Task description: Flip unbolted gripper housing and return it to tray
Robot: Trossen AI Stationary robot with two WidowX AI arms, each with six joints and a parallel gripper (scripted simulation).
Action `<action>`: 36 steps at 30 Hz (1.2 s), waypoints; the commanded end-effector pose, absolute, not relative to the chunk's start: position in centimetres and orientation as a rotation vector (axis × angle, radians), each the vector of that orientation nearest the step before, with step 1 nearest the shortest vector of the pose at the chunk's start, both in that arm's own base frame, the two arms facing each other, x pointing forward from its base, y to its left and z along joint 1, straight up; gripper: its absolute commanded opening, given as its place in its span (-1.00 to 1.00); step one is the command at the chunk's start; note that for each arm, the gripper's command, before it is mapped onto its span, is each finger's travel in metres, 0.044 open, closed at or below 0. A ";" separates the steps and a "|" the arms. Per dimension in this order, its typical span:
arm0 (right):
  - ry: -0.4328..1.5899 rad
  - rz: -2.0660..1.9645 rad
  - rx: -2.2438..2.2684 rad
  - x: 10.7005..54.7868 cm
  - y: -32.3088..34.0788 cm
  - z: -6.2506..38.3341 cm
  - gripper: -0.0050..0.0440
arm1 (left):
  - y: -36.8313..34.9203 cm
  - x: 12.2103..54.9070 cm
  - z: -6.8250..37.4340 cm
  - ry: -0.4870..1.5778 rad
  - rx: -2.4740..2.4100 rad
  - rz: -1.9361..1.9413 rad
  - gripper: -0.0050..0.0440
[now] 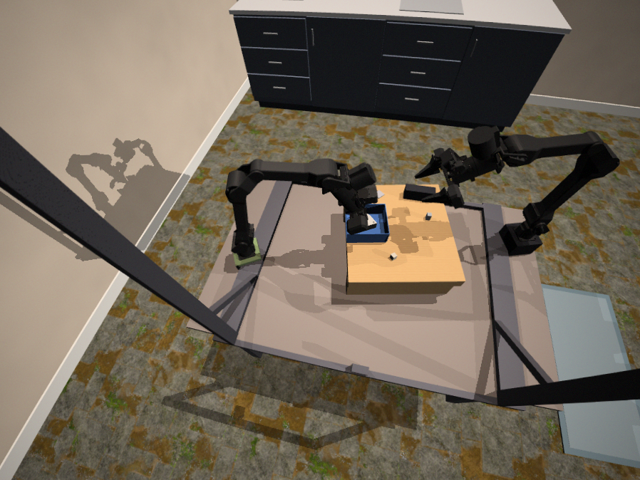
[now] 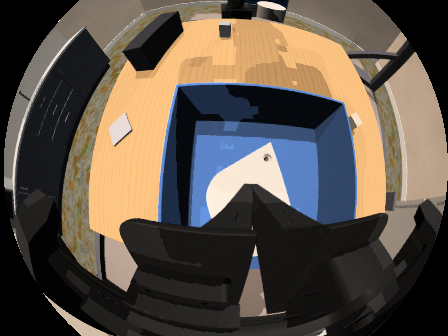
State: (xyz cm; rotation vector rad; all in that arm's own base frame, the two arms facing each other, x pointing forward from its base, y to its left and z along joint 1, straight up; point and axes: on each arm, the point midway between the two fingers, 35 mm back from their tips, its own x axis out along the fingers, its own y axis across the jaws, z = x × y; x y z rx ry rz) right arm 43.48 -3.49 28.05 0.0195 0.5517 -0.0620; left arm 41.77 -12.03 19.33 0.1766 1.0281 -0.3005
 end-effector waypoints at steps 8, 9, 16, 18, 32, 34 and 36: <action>0.522 -0.057 0.015 43.3 -3.4 29.2 1.00 | -12.0 41.3 19.9 1.011 0.174 -0.307 -0.80; 0.522 -0.057 0.015 43.3 -3.4 29.2 1.00 | -12.0 41.2 19.9 1.011 0.174 -0.307 -0.80; 0.522 -0.057 0.015 43.3 -3.4 29.2 1.00 | -11.9 41.0 19.8 1.011 0.174 -0.307 -0.80; 0.522 -0.057 0.015 43.3 -3.4 29.2 1.00 | -11.9 40.9 19.8 1.011 0.174 -0.307 -0.80; 0.522 -0.057 0.015 43.3 -3.4 29.2 1.00 | -11.8 40.5 19.8 1.012 0.174 -0.307 -0.80; 0.522 -0.057 0.015 43.3 -3.4 29.2 1.00 | -11.8 40.4 19.8 1.012 0.174 -0.307 -0.80; 0.522 -0.057 0.015 43.3 -3.4 29.2 1.00 | -11.8 40.3 19.8 1.012 0.174 -0.307 -0.80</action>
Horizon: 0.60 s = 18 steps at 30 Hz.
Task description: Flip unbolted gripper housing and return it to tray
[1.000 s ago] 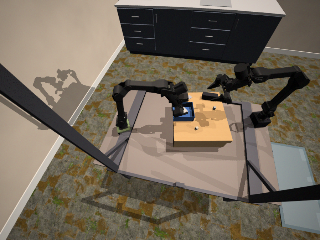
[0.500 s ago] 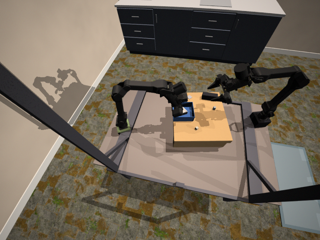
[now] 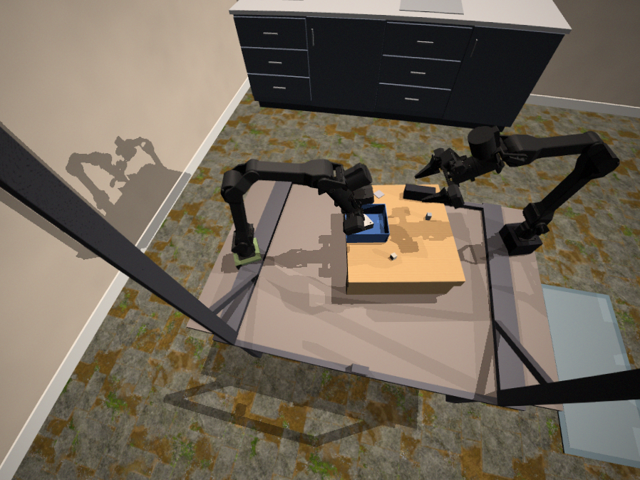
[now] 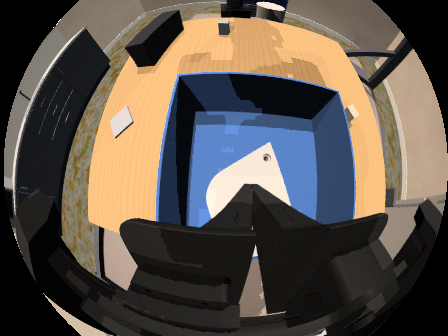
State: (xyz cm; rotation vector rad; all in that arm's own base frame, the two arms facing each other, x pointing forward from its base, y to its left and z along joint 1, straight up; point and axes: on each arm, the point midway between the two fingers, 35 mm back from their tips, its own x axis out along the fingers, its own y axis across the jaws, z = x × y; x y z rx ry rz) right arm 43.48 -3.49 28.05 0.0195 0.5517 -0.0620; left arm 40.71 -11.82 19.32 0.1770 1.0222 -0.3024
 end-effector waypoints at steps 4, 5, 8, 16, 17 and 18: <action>0.522 -0.057 0.015 43.3 -3.4 29.2 1.00 | -11.8 40.2 19.8 1.012 0.174 -0.307 -0.80; 0.522 -0.057 0.015 43.3 -3.4 29.2 1.00 | -11.8 40.2 19.8 1.012 0.174 -0.307 -0.80; 0.522 -0.057 0.015 43.3 -3.4 29.2 1.00 | -11.8 40.1 19.8 1.012 0.174 -0.307 -0.80; 0.522 -0.057 0.015 43.3 -3.4 29.2 1.00 | -11.8 40.2 19.9 1.012 0.174 -0.307 -0.80; 0.522 -0.057 0.015 43.3 -3.4 29.2 1.00 | -11.8 40.2 19.9 1.012 0.174 -0.307 -0.80; 0.522 -0.057 0.015 43.3 -3.4 29.2 1.00 | -11.8 40.3 19.9 1.012 0.174 -0.307 -0.80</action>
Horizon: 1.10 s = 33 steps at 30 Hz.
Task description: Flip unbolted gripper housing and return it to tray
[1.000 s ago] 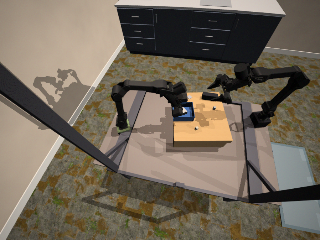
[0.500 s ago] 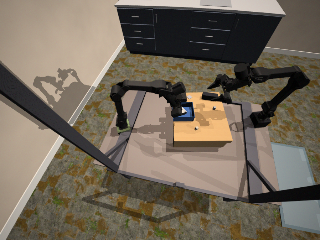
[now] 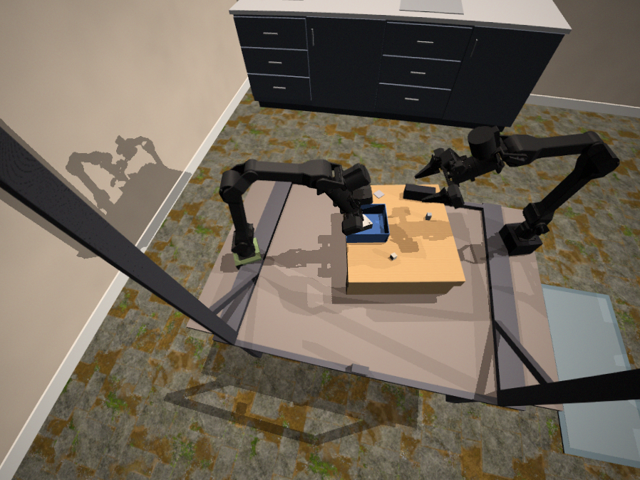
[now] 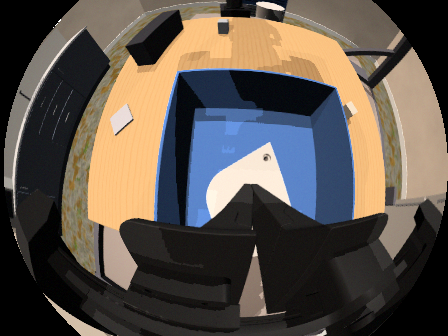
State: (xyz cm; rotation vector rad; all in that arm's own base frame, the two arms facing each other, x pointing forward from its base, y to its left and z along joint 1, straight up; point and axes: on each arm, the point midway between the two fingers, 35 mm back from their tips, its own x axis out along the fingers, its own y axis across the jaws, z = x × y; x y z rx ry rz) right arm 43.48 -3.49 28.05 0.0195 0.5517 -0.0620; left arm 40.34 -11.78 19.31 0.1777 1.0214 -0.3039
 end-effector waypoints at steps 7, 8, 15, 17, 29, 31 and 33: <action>0.522 -0.057 0.015 43.3 -3.4 29.2 1.00 | -11.8 40.3 20.0 1.012 0.174 -0.307 -0.80; 0.522 -0.057 0.015 43.3 -3.4 29.2 1.00 | -11.8 40.3 20.0 1.012 0.174 -0.307 -0.80; 0.522 -0.057 0.015 43.3 -3.4 29.2 1.00 | -11.8 40.1 20.1 1.012 0.174 -0.307 -0.80; 0.522 -0.057 0.015 43.3 -3.4 29.2 1.00 | -11.8 40.1 20.1 1.012 0.174 -0.307 -0.80; 0.522 -0.057 0.015 43.3 -3.4 29.2 1.00 | -11.8 39.9 20.2 1.012 0.174 -0.307 -0.80; 0.522 -0.057 0.015 43.3 -3.4 29.2 1.00 | -11.8 39.9 20.2 1.012 0.174 -0.307 -0.80; 0.522 -0.057 0.015 43.3 -3.4 29.2 1.00 | -11.8 39.8 20.2 1.012 0.174 -0.307 -0.80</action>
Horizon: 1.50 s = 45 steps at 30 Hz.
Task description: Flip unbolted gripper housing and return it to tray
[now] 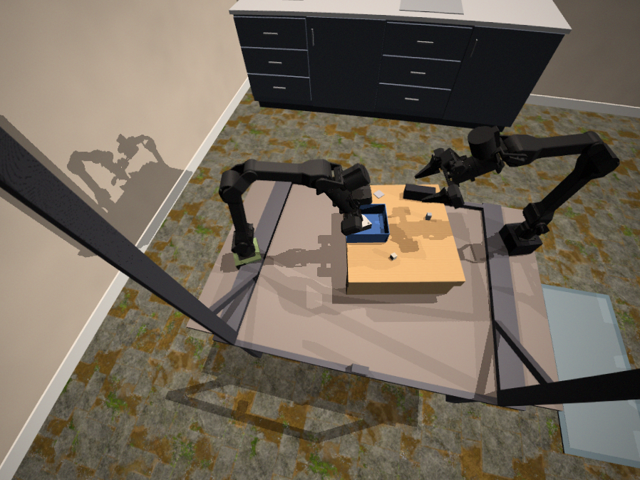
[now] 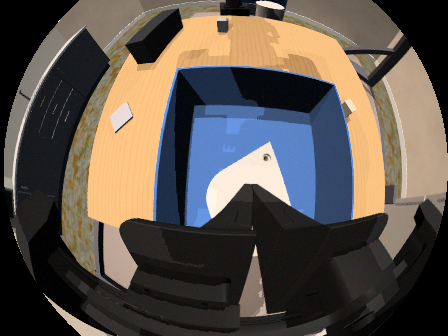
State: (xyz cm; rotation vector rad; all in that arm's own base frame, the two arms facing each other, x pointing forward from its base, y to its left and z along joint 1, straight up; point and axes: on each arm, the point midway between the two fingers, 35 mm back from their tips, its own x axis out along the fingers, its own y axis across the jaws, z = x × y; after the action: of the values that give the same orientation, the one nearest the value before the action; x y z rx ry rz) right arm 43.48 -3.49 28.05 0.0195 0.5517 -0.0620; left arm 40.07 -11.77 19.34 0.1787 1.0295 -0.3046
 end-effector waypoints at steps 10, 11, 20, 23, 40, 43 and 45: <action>0.522 -0.057 0.015 43.3 -3.4 29.2 1.00 | -11.7 39.5 20.1 1.012 0.174 -0.307 -0.80; 0.522 -0.057 0.015 43.3 -3.4 29.2 1.00 | -11.7 39.5 20.1 1.012 0.174 -0.307 -0.80; 0.522 -0.057 0.015 43.3 -3.4 29.2 1.00 | -11.7 39.1 20.0 1.012 0.174 -0.307 -0.80; 0.522 -0.057 0.015 43.3 -3.4 29.2 1.00 | -11.7 39.1 20.0 1.012 0.174 -0.307 -0.80; 0.522 -0.057 0.015 43.3 -3.4 29.2 1.00 | -11.8 38.6 19.9 1.013 0.174 -0.307 -0.80; 0.522 -0.057 0.015 43.3 -3.4 29.2 1.00 | -11.8 38.5 19.9 1.013 0.174 -0.307 -0.80; 0.522 -0.057 0.015 43.3 -3.4 29.2 1.00 | -11.8 38.4 19.8 1.013 0.174 -0.307 -0.80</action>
State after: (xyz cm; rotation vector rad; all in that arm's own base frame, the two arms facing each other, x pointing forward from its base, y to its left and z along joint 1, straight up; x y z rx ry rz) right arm 43.48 -3.49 28.05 0.0195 0.5517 -0.0620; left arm 38.66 -11.84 19.33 0.1751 1.0267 -0.3097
